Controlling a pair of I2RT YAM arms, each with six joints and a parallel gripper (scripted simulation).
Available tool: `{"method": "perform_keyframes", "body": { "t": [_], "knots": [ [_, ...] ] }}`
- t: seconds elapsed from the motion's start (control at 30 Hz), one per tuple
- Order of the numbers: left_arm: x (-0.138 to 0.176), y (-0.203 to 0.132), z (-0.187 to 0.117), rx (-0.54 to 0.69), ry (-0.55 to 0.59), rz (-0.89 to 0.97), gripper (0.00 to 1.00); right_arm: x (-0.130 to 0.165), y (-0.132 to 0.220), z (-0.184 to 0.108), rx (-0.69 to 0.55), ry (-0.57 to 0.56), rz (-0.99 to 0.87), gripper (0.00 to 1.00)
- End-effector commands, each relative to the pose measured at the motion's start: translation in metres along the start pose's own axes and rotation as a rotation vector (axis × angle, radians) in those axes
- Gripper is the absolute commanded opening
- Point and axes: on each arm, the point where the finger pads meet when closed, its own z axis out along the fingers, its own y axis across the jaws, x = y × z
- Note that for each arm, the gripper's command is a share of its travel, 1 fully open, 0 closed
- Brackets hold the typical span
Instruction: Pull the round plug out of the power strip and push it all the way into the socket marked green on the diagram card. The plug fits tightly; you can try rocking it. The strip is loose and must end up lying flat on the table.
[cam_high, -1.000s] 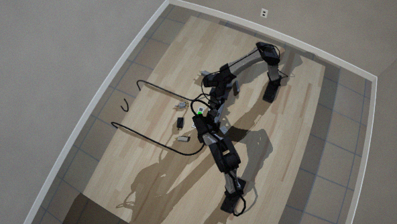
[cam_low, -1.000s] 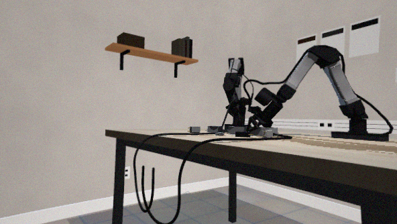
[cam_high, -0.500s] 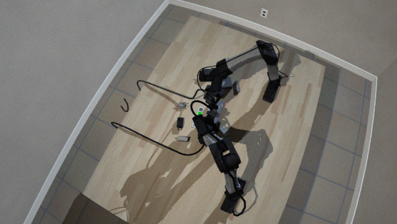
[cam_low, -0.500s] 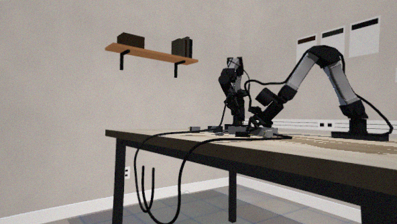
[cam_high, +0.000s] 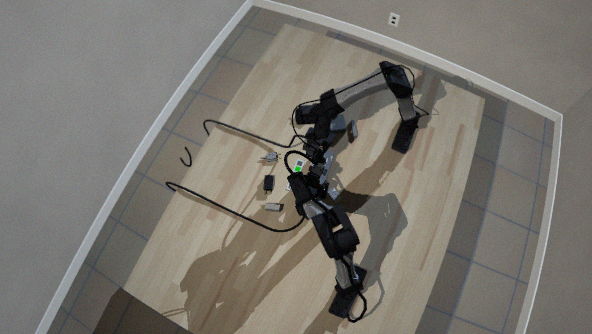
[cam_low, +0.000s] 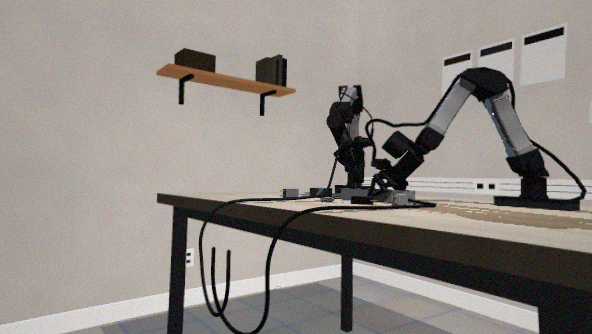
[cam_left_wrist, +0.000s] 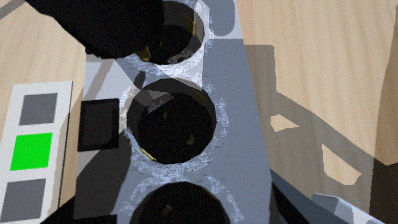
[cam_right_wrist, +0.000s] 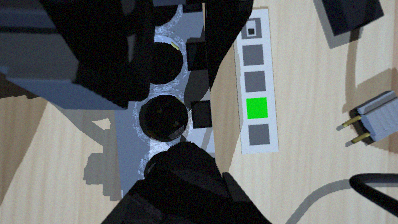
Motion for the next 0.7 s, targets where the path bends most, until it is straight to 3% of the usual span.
{"method": "perform_keyframes", "body": {
  "t": [0.0,0.2,0.5,0.57,0.6,0.67],
  "knots": [
    [0.001,0.003,0.002,-0.009,0.013,-0.01,0.73,-0.011,-0.007,-0.014,0.034,-0.009,-0.029,0.33],
    [-0.005,0.004,-0.002,-0.014,-0.011,0.006,0.73,-0.017,-0.007,-0.025,0.05,-0.019,-0.038,0.33],
    [-0.023,0.007,-0.01,-0.033,-0.065,0.046,0.73,-0.04,-0.003,-0.066,0.05,-0.022,-0.034,0.33],
    [-0.023,0.007,-0.01,-0.033,-0.065,0.046,0.95,-0.04,-0.003,-0.066,0.05,-0.022,-0.034,0.33],
    [-0.019,0.005,-0.013,-0.025,-0.057,0.04,1.0,-0.04,-0.003,-0.066,0.05,-0.022,-0.034,0.33],
    [-0.014,0.003,-0.022,-0.015,-0.046,0.034,1.0,-0.04,-0.003,-0.066,0.05,-0.022,-0.034,0.33]
  ]
}}
